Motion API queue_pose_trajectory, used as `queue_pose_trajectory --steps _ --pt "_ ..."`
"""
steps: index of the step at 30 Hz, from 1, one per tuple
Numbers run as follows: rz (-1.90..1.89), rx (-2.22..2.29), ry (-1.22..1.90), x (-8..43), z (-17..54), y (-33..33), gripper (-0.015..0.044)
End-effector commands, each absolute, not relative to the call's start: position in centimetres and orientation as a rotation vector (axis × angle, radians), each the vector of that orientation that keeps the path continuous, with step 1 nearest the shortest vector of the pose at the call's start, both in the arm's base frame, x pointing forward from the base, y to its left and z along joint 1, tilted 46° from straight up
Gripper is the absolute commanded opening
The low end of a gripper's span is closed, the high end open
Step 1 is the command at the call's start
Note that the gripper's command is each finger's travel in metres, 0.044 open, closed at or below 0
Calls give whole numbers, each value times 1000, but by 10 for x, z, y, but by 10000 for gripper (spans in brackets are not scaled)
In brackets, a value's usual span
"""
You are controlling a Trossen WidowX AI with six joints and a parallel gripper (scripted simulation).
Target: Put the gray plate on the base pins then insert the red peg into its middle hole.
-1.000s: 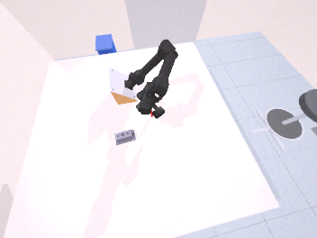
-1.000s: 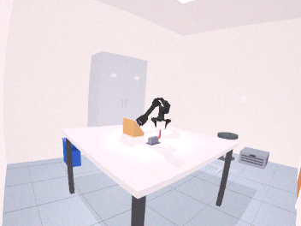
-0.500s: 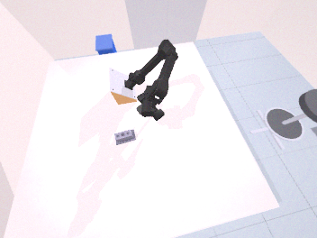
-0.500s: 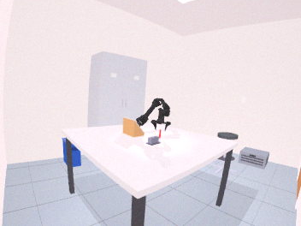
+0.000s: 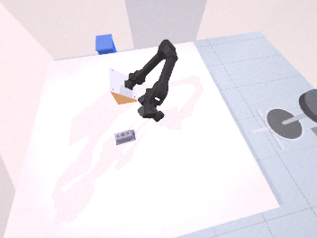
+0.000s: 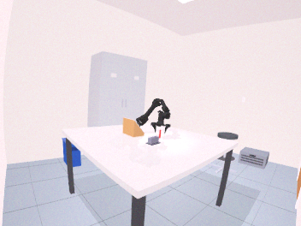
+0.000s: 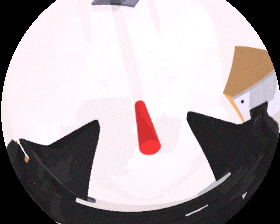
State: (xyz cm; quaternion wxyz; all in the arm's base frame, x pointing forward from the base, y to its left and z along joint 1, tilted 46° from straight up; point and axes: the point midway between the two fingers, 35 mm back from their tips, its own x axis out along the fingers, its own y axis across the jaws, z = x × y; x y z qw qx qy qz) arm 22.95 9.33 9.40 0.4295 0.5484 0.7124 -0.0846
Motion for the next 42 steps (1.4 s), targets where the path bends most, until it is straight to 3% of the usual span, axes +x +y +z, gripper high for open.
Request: queue_pose_trajectory --steps 1,17,42 --pt "-208 1376 1779 229 93 96 414" --pt "-208 1376 1779 229 93 96 0" --pt "-214 1372 1775 233 103 83 0"
